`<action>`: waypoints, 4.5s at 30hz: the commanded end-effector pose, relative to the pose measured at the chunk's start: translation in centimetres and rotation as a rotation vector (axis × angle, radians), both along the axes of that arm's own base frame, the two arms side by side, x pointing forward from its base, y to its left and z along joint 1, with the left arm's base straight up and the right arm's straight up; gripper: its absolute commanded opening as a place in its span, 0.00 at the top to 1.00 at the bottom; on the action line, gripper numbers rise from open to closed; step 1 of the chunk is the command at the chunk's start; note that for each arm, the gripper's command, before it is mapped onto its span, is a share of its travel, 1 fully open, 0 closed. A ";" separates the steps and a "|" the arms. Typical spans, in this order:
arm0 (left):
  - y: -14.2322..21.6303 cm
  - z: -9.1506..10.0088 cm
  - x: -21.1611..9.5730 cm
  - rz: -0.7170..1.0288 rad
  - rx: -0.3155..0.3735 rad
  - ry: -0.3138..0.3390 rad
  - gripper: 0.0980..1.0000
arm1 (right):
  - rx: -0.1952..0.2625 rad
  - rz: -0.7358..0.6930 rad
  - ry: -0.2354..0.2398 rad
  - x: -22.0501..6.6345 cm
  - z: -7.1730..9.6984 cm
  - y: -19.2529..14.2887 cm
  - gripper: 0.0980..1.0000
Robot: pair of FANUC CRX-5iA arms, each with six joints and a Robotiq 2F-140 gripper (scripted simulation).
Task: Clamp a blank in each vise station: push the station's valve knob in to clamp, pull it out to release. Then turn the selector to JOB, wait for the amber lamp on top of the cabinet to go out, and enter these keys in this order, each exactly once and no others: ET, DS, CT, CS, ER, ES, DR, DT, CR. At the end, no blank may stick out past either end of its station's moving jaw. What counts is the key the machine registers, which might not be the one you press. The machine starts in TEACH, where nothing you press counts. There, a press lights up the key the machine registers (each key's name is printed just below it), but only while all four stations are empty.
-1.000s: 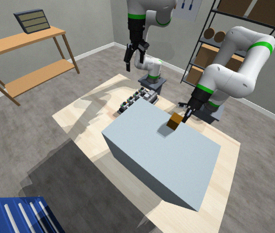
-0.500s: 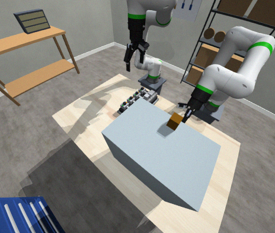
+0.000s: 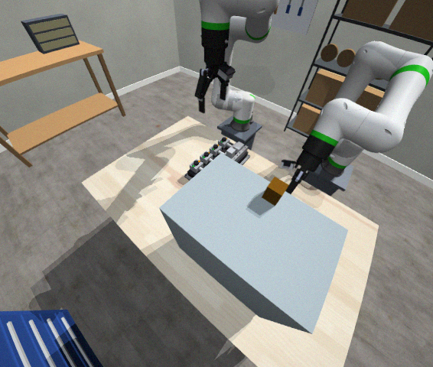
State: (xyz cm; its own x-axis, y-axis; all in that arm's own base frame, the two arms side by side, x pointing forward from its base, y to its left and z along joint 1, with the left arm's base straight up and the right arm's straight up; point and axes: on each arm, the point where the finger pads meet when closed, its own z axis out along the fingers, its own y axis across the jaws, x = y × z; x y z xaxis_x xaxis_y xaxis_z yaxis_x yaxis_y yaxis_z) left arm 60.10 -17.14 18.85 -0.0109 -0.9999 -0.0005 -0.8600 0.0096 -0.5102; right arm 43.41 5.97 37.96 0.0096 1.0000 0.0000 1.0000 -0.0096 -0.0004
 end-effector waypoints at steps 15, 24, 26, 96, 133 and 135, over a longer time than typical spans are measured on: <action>3.3 0.1 0.1 0.000 -0.001 -0.002 1.00 | 0.000 0.000 -0.002 0.0 0.1 0.0 0.00; 3.3 -0.5 0.4 0.000 -0.001 -0.002 1.00 | 0.000 0.000 -0.002 0.0 0.1 0.0 0.00; 3.3 -0.6 0.5 0.000 -0.001 -0.002 1.00 | 0.000 0.000 -0.002 0.0 0.1 0.0 0.00; 6.8 -4.1 -5.3 0.000 -0.001 -0.001 1.00 | 0.000 0.000 -0.002 0.0 0.1 0.0 0.00; 3.4 -3.3 -5.8 0.000 -0.001 -0.001 1.00 | 0.000 0.000 -0.002 0.0 0.1 0.0 0.00; 3.4 -3.3 -5.8 0.000 -0.001 -0.001 1.00 | 0.000 0.000 -0.002 0.0 0.1 0.0 0.00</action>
